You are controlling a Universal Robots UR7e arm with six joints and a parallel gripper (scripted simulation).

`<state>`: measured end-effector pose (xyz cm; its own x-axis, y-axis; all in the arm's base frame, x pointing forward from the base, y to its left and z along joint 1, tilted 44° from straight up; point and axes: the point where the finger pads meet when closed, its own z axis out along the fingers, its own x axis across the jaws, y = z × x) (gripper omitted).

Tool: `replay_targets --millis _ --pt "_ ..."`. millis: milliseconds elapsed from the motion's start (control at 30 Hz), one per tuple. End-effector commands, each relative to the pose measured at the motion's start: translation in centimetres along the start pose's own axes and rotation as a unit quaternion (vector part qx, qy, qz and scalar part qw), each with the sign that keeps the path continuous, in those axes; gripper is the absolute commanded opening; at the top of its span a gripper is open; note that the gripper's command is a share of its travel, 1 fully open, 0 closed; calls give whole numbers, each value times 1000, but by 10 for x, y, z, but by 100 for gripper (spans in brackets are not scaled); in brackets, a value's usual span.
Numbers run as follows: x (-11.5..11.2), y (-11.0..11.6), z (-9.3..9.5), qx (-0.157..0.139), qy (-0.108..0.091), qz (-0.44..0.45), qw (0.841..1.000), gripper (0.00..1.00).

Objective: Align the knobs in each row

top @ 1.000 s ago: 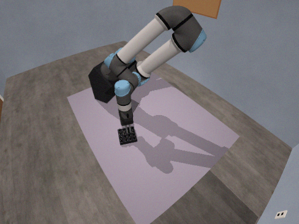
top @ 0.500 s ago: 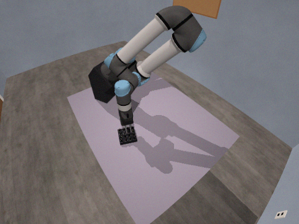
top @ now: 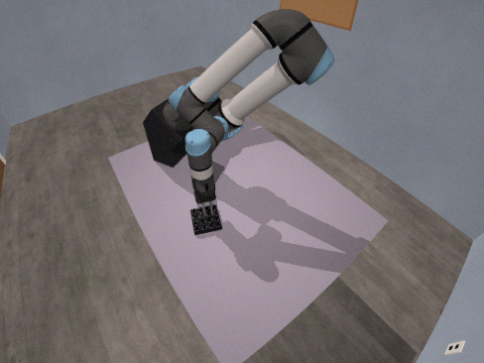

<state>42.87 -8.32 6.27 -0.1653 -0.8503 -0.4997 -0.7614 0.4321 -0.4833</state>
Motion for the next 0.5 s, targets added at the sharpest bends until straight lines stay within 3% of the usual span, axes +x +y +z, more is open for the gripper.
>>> replay_targets --millis 0,467 --pt "0 0 -2 0 0 0 1000 46" --pt "0 0 -30 0 0 0 1000 46"
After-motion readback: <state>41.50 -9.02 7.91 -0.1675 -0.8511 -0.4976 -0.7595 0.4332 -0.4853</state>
